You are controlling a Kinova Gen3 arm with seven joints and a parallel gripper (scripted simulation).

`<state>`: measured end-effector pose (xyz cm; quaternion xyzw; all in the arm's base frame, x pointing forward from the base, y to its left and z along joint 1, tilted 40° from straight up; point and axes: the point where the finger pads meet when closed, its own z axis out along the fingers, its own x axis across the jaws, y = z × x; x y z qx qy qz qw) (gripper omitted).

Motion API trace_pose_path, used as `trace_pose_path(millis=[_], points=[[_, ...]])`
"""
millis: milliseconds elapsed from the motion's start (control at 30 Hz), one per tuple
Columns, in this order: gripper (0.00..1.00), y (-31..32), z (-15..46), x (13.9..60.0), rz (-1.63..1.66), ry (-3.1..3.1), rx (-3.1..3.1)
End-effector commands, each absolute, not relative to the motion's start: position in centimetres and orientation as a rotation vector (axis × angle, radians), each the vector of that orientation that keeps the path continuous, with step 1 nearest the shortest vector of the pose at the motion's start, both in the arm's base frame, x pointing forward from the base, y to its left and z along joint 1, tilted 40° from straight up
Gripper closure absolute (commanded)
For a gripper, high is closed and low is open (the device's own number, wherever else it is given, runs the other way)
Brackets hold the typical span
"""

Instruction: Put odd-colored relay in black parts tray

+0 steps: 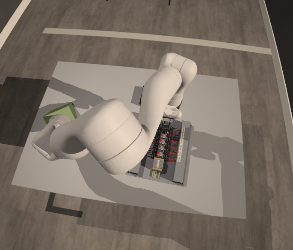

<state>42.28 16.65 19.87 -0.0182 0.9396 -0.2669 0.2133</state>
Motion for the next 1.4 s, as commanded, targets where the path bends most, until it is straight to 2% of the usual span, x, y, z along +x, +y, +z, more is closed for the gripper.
trace_pose_path(millis=[0, 1367], points=[[1.0, 16.7, 19.9, 42.3, -0.739, 2.607, -0.051], [1.0, 17.8, 19.0, 41.9, -0.739, 2.607, -0.051]])
